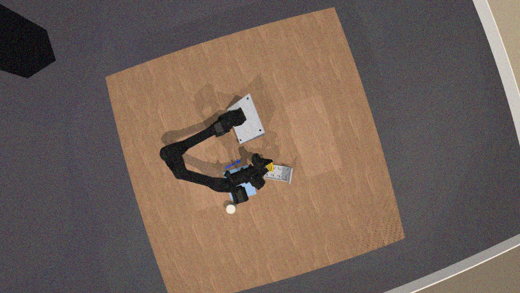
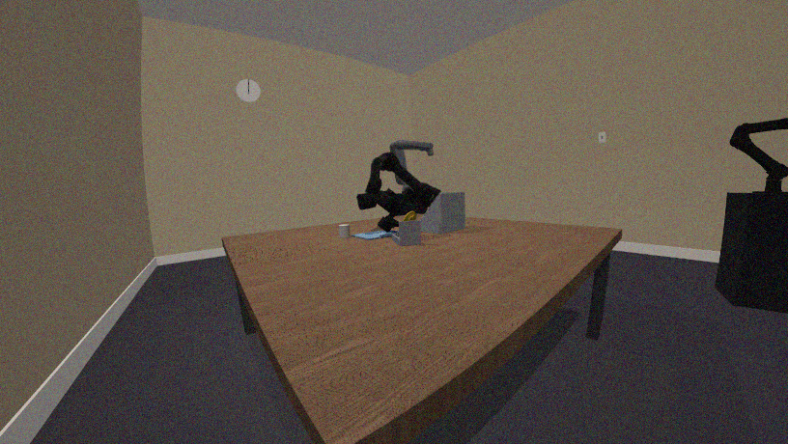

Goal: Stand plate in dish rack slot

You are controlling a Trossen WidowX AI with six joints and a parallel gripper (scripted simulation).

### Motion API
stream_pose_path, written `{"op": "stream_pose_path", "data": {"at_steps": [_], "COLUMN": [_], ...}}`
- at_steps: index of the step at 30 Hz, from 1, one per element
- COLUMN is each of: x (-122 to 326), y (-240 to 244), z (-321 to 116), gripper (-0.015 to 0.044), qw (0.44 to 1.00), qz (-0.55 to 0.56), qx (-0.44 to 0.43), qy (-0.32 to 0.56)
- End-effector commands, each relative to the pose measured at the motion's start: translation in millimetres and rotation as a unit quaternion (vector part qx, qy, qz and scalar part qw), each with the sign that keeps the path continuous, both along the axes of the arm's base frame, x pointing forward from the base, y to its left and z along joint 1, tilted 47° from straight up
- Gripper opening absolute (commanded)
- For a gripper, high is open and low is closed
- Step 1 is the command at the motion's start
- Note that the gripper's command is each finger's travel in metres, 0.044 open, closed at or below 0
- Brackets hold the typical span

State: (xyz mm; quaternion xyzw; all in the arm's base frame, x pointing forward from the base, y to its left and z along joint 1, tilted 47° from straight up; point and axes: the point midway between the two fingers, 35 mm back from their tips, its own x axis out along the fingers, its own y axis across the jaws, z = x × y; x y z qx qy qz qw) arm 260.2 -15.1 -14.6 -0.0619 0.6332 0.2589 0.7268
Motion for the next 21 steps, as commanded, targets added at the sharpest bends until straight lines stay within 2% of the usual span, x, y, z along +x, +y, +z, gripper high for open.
{"op": "stream_pose_path", "data": {"at_steps": [1, 21], "x": [1, 3], "y": [-4, -26], "z": [1, 7], "gripper": [0.0000, 0.0000], "qw": [0.998, 0.937], "qz": [0.037, 0.204], "qx": [0.018, 0.027], "qy": [-0.046, -0.282]}}
